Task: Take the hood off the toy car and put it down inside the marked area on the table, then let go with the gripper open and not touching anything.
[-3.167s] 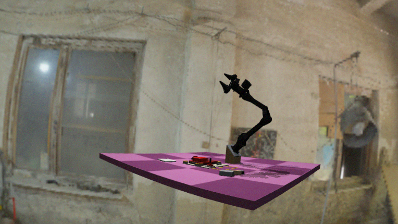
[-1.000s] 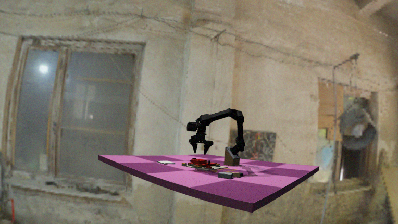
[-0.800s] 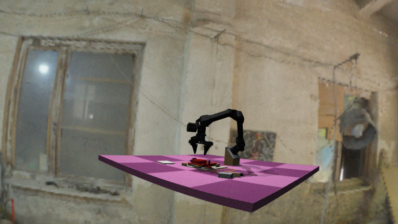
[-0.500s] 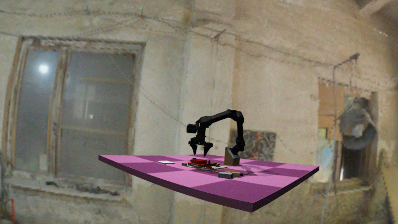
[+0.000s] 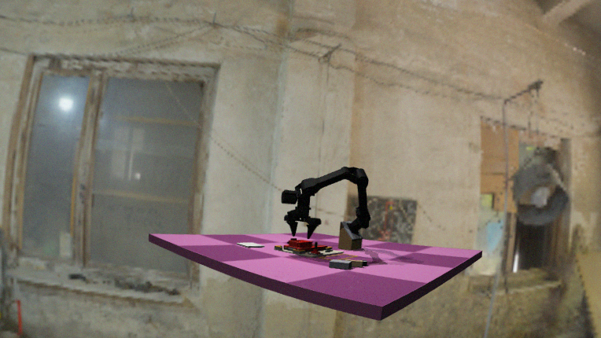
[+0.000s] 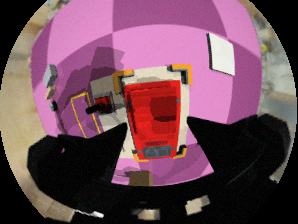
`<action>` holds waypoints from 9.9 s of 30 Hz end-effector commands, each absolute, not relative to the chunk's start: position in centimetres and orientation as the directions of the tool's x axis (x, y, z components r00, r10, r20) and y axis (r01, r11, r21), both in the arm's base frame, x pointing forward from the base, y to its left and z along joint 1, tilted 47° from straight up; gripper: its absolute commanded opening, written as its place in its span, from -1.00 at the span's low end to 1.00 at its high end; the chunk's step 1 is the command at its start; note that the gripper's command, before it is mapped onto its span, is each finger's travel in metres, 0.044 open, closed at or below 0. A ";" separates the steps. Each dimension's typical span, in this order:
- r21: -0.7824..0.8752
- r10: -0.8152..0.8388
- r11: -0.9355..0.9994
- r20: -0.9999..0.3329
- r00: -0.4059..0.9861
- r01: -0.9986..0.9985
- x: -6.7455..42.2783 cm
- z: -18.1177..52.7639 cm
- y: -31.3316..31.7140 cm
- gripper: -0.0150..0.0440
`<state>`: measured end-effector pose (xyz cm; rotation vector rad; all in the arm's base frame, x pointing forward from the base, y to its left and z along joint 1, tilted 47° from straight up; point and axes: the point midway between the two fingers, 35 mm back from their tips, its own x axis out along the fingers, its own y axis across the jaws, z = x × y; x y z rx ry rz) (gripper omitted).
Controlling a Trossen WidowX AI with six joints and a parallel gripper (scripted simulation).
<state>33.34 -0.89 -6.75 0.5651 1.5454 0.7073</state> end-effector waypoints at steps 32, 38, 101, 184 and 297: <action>0.727 0.721 0.684 -0.686 -0.100 -0.050 33.0 -8.2 0.8 1.00; 0.727 0.721 0.684 -0.685 -0.100 -0.050 33.0 -8.4 1.0 1.00; 0.725 0.719 0.687 -0.688 -0.100 -0.051 33.2 -7.4 -0.2 -0.49; 0.728 0.722 0.684 -0.685 -0.102 -0.047 29.6 10.1 11.1 -0.49; 0.730 0.723 0.682 -0.683 -0.101 -0.051 28.7 4.9 16.8 -0.40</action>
